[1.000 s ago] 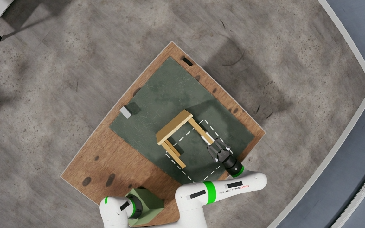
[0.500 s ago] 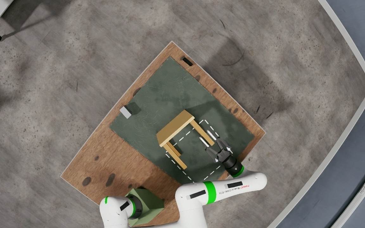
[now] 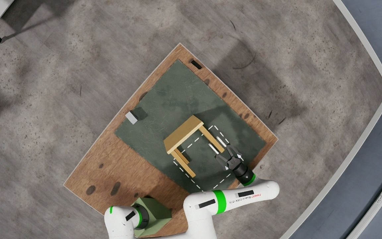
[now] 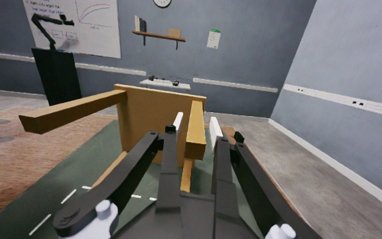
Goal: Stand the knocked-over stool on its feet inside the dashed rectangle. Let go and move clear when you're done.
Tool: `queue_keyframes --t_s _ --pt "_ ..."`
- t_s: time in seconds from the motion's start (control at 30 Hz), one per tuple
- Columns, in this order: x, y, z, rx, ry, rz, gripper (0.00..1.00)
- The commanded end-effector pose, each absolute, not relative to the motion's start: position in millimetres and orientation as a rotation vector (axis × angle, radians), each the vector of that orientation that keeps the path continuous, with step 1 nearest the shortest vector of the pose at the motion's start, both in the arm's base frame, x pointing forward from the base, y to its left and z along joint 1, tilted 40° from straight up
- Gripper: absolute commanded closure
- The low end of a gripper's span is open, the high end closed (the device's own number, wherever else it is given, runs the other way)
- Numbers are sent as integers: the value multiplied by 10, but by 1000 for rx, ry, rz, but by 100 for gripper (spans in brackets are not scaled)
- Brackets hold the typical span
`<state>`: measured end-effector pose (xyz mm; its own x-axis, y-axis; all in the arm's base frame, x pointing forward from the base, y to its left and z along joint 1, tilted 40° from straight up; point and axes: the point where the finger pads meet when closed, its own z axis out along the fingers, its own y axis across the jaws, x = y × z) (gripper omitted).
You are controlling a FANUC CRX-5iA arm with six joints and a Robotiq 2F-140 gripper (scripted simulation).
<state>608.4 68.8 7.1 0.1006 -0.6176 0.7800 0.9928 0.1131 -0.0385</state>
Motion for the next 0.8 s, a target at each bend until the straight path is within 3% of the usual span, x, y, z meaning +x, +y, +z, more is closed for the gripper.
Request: queue_keyframes --t_s 0.0,0.77 --pt "6088 681 79 -677 -701 -1336 62" --pt "6111 404 -142 -677 -701 -1336 62"
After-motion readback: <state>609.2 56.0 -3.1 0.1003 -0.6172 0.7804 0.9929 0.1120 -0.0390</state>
